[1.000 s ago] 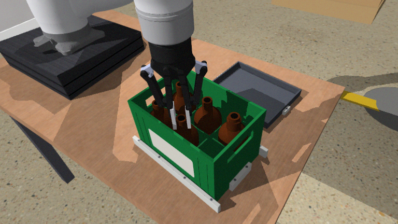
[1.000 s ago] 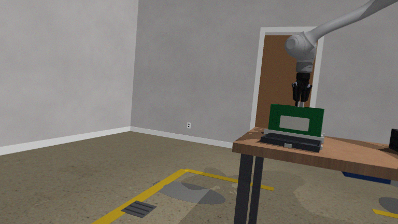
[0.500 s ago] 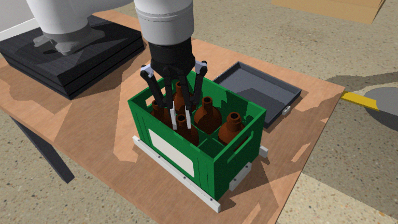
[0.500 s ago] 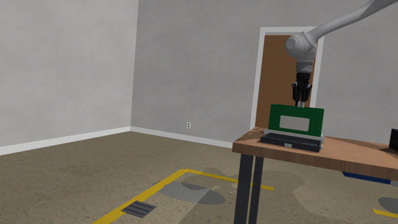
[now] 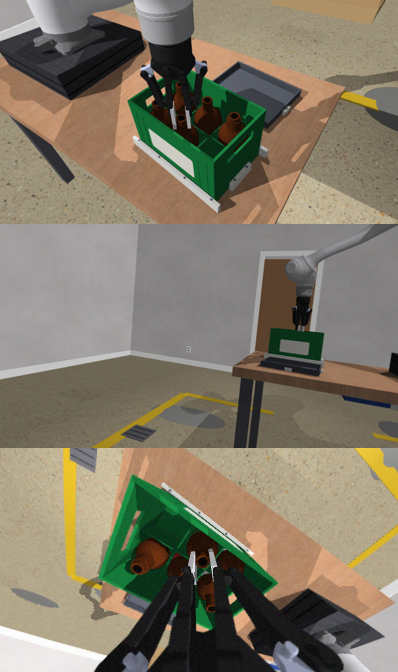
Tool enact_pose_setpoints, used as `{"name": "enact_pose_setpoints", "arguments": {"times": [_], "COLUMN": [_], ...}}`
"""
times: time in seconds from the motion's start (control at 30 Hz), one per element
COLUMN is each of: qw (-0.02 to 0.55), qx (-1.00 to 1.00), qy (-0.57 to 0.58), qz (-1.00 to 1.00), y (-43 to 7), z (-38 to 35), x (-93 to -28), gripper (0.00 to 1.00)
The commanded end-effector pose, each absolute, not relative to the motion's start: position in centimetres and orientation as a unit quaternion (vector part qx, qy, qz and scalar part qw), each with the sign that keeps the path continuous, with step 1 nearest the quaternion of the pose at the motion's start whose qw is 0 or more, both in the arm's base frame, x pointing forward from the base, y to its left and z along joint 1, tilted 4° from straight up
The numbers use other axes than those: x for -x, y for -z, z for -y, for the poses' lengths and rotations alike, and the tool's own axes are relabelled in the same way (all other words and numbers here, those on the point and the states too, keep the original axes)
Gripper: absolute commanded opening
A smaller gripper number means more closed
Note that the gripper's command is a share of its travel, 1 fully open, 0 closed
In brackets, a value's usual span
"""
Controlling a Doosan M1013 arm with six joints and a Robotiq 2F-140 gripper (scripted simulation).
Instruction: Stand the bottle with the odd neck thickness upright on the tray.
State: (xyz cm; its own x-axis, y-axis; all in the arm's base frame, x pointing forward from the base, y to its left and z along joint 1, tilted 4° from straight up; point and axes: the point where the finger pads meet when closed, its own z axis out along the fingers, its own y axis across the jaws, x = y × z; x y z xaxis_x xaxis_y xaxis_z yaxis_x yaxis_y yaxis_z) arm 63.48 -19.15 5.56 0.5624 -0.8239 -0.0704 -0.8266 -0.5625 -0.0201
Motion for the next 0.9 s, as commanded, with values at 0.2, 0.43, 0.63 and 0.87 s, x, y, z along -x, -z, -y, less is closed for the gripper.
{"name": "enact_pose_setpoints", "arguments": {"times": [0.2,0.43,0.63,0.87], "qw": [0.025,0.025,0.025,0.025], "qx": [0.883,0.883,0.883,0.883], "qy": [-0.026,-0.026,-0.026,-0.026], "qz": [-0.467,-0.467,-0.467,-0.467], "y": [-5.56,-5.56,-5.56,-5.56], "z": [19.15,19.15,19.15,19.15], "x": [-63.48,-63.48,-63.48,-63.48], "gripper": [0.38,0.38,0.38,0.38]}}
